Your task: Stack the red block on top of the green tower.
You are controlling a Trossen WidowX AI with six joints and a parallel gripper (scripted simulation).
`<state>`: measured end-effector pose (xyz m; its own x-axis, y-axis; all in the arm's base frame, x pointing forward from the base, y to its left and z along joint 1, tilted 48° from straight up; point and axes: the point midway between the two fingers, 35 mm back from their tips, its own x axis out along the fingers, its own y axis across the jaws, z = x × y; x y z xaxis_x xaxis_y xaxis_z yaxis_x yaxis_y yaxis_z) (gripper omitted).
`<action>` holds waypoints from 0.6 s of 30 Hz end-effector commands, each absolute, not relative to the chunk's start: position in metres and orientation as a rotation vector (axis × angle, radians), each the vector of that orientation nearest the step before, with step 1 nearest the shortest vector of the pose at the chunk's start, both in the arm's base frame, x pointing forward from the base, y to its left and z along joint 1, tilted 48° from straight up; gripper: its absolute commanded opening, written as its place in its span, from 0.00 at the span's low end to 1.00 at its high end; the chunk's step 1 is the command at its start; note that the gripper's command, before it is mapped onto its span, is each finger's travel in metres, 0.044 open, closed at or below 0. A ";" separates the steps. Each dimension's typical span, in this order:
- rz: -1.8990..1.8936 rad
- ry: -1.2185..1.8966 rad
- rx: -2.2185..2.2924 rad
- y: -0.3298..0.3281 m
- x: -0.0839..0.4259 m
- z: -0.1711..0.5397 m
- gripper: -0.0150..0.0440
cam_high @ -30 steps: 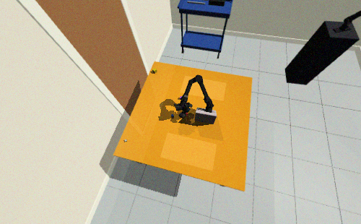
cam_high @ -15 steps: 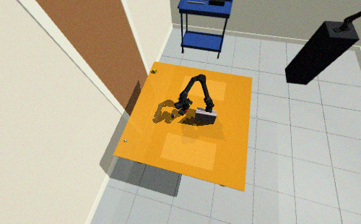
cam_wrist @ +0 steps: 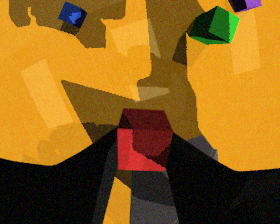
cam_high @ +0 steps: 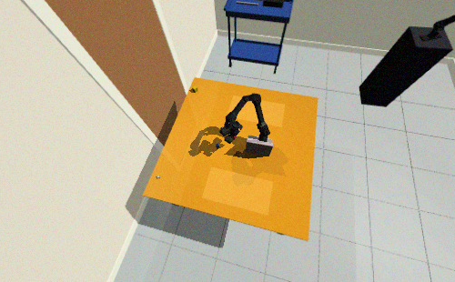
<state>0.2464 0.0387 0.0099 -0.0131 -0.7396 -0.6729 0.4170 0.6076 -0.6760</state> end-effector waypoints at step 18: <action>-0.943 1.285 -0.307 -0.037 0.302 0.095 0.25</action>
<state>0.2954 -0.0196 0.0769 -0.0156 -0.7289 -0.6844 0.4192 0.6167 -0.6663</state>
